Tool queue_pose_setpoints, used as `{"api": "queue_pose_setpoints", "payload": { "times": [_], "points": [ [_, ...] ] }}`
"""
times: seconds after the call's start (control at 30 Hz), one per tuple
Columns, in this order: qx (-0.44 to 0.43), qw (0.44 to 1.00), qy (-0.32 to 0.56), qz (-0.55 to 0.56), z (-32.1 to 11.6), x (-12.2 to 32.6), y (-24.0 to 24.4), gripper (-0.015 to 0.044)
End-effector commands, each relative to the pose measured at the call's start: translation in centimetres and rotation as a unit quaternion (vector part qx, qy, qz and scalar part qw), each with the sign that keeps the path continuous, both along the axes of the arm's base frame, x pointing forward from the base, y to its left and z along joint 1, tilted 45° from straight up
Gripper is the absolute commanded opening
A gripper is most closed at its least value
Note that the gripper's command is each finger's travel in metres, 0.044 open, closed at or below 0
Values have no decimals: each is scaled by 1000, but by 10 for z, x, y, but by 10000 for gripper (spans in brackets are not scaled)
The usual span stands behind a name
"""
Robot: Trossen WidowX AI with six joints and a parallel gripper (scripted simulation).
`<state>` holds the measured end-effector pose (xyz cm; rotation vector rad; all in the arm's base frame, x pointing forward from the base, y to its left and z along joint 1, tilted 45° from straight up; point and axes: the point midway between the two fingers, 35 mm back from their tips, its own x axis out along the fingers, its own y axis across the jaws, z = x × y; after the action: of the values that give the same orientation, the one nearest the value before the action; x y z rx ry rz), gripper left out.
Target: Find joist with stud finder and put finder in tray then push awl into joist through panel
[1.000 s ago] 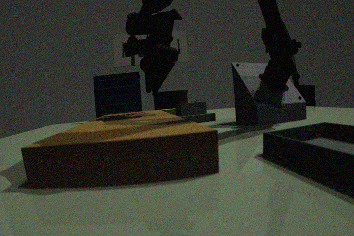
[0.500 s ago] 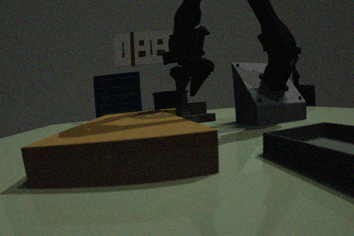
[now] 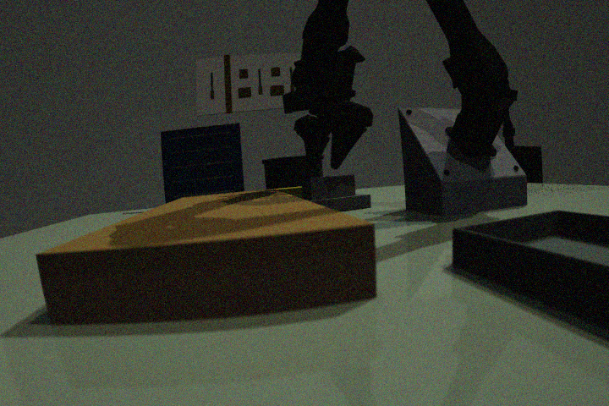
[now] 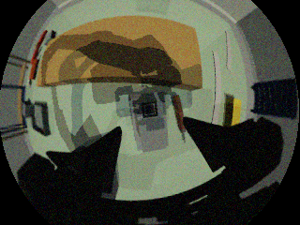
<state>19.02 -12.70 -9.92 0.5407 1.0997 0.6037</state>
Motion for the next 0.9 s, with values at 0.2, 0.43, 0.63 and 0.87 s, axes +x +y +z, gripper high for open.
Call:
{"api": "queue_pose_setpoints", "payload": {
  "times": [0.2, 0.43, 0.63, 0.87],
  "points": [
    [2, 1000, 1, -2, -12, 1, 11, 440],
    [2, 1000, 0, -2, -20, 2, 19, 440],
    [2, 1000, 0, -2, -26, 2, 26, 440],
    [3, 1000, 0, -2, -31, 2, 32, 414]
  ]
}}
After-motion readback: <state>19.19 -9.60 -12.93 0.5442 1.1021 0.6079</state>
